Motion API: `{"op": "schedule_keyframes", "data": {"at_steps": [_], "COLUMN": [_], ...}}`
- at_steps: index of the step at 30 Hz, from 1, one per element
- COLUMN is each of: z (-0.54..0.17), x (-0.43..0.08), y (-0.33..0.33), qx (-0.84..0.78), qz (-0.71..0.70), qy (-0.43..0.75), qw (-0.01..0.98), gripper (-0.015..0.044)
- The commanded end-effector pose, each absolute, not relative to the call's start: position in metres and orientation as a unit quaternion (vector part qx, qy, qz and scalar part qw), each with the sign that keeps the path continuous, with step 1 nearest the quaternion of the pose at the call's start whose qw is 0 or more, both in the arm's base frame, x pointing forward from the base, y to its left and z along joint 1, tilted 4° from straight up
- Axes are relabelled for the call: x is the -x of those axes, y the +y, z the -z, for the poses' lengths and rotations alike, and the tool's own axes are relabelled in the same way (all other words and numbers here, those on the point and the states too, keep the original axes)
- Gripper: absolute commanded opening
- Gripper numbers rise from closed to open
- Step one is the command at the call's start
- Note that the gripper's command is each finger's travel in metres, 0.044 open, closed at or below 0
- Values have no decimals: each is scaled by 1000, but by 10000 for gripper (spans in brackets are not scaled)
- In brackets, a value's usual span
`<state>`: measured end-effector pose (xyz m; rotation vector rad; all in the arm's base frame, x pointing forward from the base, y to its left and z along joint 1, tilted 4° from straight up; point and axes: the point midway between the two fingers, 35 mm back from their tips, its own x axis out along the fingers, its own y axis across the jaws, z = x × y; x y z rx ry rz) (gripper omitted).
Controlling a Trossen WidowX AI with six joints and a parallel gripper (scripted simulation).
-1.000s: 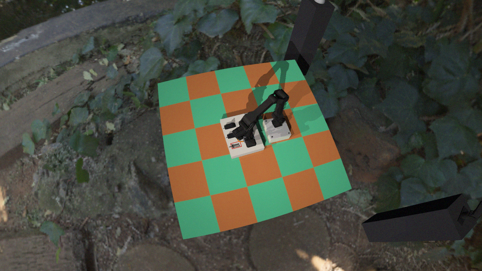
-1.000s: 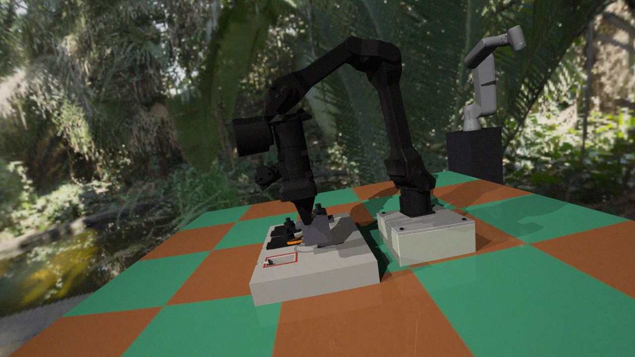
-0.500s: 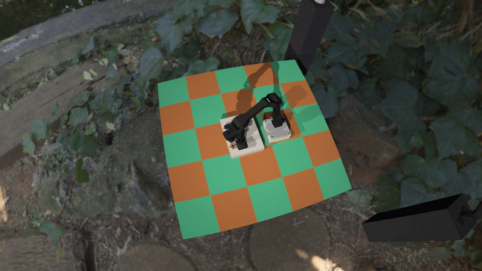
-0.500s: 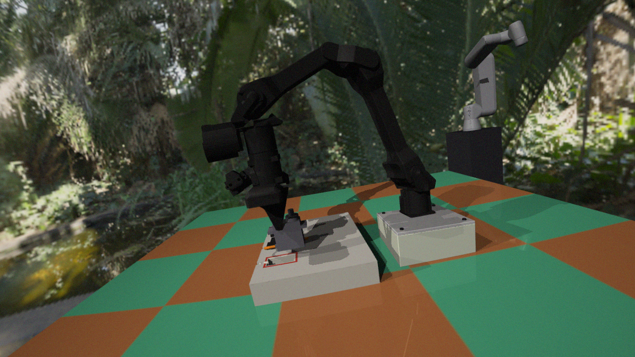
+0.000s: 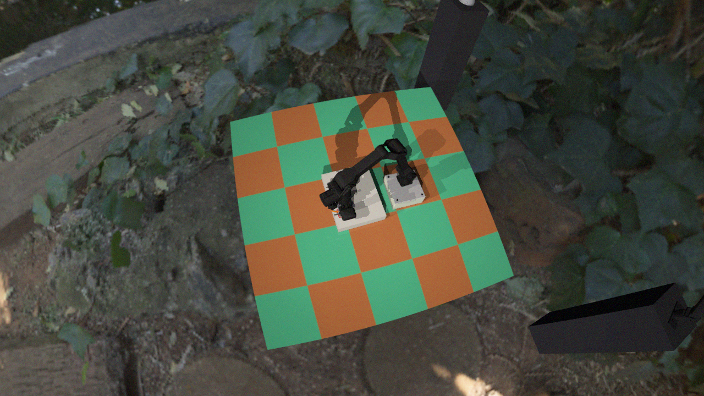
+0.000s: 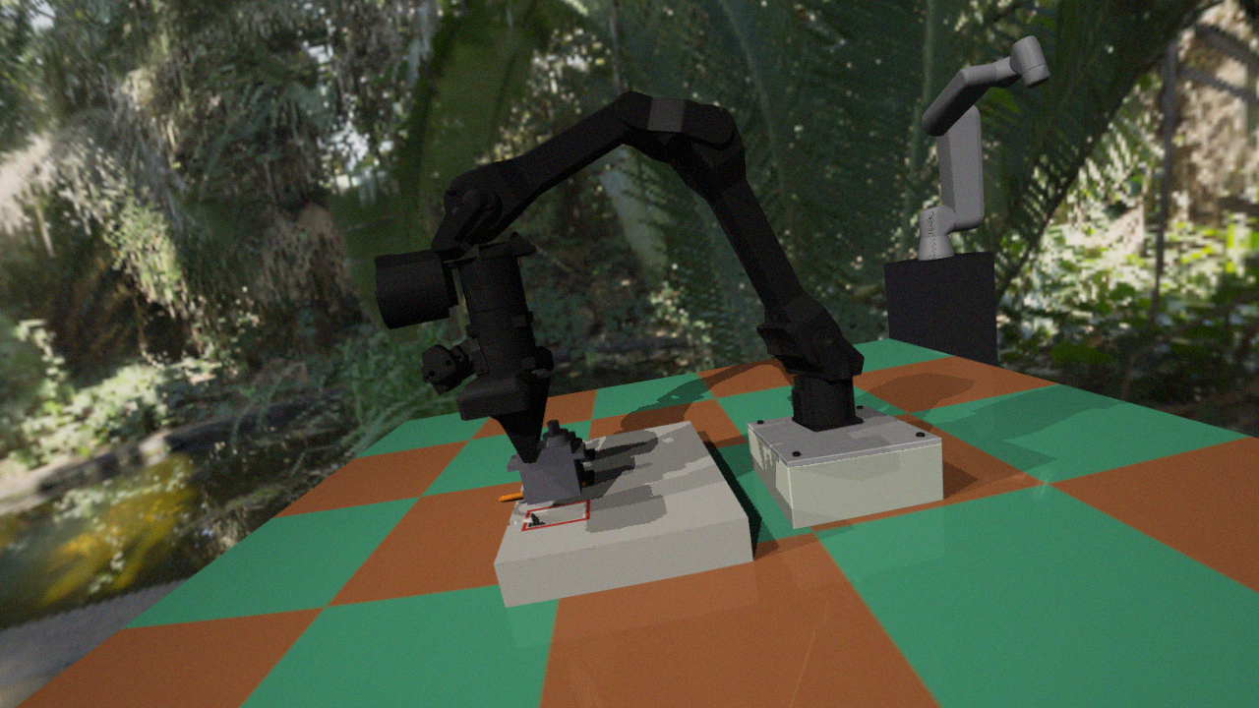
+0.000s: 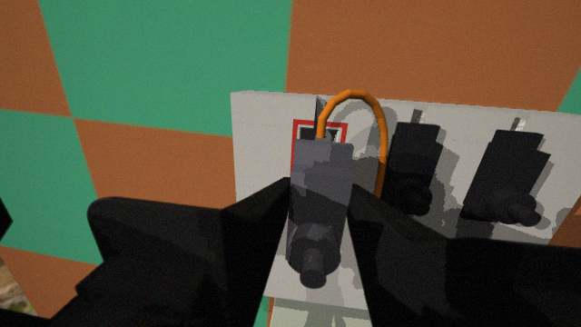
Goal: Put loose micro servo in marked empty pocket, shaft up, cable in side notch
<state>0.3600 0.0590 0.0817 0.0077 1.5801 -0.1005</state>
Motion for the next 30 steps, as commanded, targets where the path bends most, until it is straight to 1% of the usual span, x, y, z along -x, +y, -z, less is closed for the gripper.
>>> {"op": "schedule_keyframes", "data": {"at_steps": [1,30], "z": [-77,-58], "x": [-363,-363], "y": [58,57], "qx": [-1,-1], "qz": [44,44], "qy": [707,707], "qw": [705,705], "gripper": [0,0]}}
